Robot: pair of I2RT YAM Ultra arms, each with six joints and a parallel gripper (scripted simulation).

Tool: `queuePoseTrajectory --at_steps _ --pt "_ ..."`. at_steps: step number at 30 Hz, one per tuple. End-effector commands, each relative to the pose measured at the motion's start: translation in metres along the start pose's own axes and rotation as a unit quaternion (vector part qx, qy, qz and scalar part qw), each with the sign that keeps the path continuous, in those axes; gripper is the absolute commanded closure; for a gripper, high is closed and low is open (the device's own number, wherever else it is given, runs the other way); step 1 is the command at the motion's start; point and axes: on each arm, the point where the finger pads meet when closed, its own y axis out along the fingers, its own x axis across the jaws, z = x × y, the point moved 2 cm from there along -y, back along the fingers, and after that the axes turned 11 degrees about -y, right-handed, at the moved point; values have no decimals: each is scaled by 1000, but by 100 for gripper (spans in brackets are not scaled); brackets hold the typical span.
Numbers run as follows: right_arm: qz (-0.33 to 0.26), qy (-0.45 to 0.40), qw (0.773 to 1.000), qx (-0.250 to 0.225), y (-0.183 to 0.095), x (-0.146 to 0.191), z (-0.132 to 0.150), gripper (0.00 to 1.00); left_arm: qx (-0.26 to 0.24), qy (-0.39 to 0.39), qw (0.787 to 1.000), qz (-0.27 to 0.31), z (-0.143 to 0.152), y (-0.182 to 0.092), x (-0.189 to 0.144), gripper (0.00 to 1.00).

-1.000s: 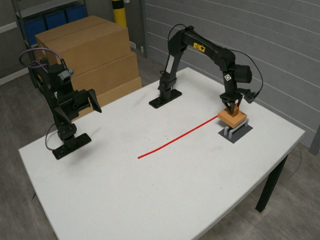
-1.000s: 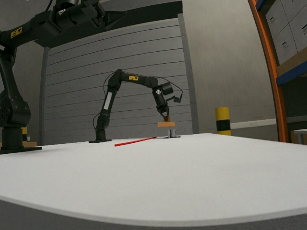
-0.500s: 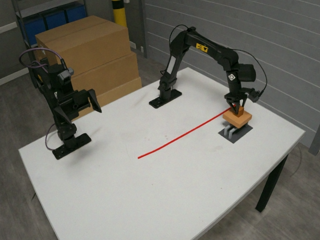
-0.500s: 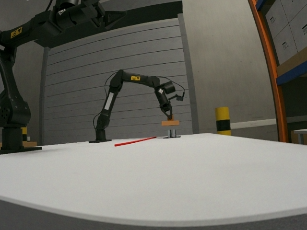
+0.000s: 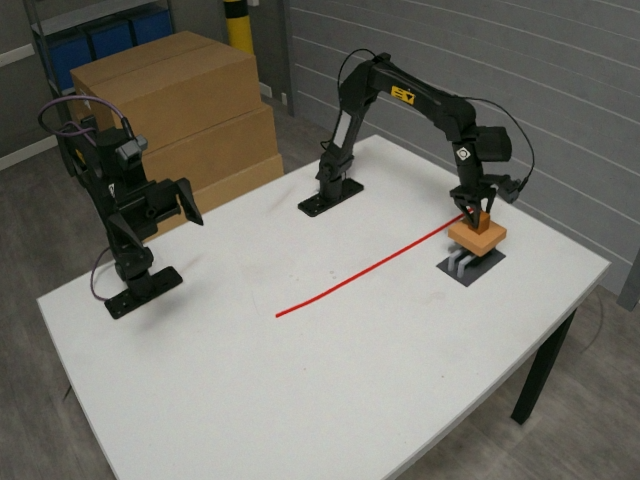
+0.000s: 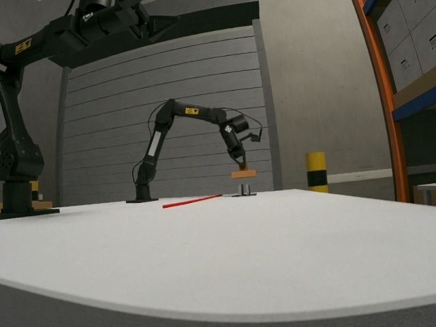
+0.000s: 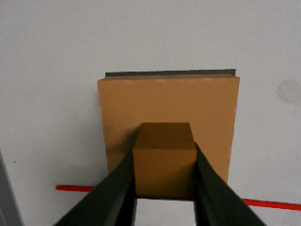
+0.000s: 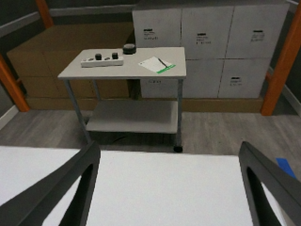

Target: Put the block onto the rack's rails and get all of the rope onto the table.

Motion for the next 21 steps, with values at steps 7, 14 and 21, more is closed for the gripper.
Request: queuePoseTrajectory --at_steps 7,14,21 --pt "-3 -5 1000 -10 -7 0 -8 0 -48 -1 999 5 -14 -13 -3 100" --pt "-3 -5 1000 -10 -7 0 -8 0 -41 1 999 6 -6 1 -4 100" --pt "-3 -5 1000 -10 -7 0 -8 0 -33 3 999 6 -11 13 -5 100"
